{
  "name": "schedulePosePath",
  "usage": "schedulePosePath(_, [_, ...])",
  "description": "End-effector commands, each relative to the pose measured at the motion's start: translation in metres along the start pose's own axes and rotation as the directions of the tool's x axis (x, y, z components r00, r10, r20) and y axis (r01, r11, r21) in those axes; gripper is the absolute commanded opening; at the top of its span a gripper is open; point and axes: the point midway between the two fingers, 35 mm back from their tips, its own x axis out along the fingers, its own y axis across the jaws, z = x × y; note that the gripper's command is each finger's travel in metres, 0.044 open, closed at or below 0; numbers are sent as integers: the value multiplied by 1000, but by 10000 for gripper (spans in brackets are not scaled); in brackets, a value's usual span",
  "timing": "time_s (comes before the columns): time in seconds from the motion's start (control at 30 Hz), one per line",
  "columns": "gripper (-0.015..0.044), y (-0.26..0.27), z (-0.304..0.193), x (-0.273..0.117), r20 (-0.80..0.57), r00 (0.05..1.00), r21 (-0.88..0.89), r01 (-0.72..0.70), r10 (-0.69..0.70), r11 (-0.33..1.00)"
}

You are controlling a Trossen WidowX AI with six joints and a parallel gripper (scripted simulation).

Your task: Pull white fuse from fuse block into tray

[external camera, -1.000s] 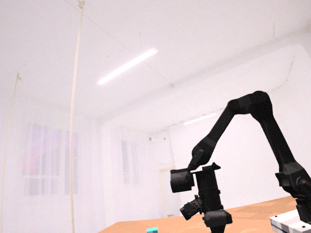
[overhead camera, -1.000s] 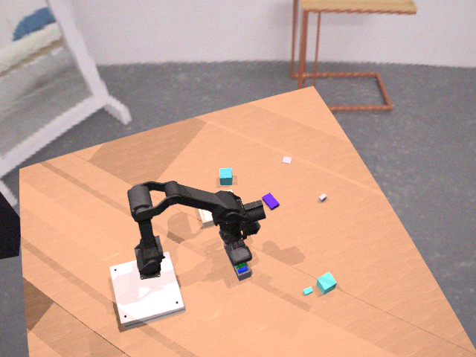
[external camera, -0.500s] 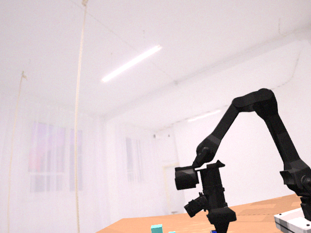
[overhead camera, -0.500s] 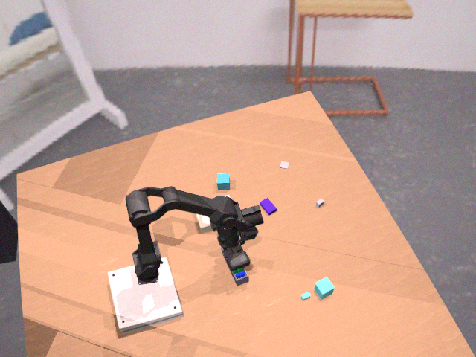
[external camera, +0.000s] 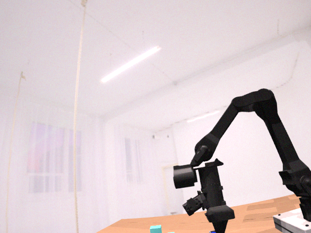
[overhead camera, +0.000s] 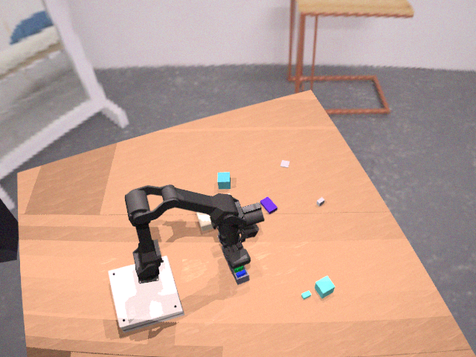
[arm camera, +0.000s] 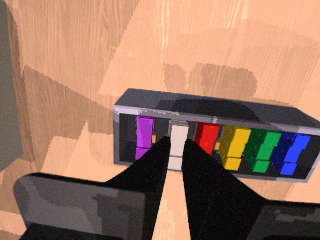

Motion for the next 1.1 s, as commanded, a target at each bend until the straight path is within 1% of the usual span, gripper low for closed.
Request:
schedulePosePath(0.0, [0, 0, 0, -2, -1, 1000, 0, -1, 1, 1000])
schedulePosePath(1.07, [0, 0, 0, -18, -1, 1000, -3, -2, 2, 1000])
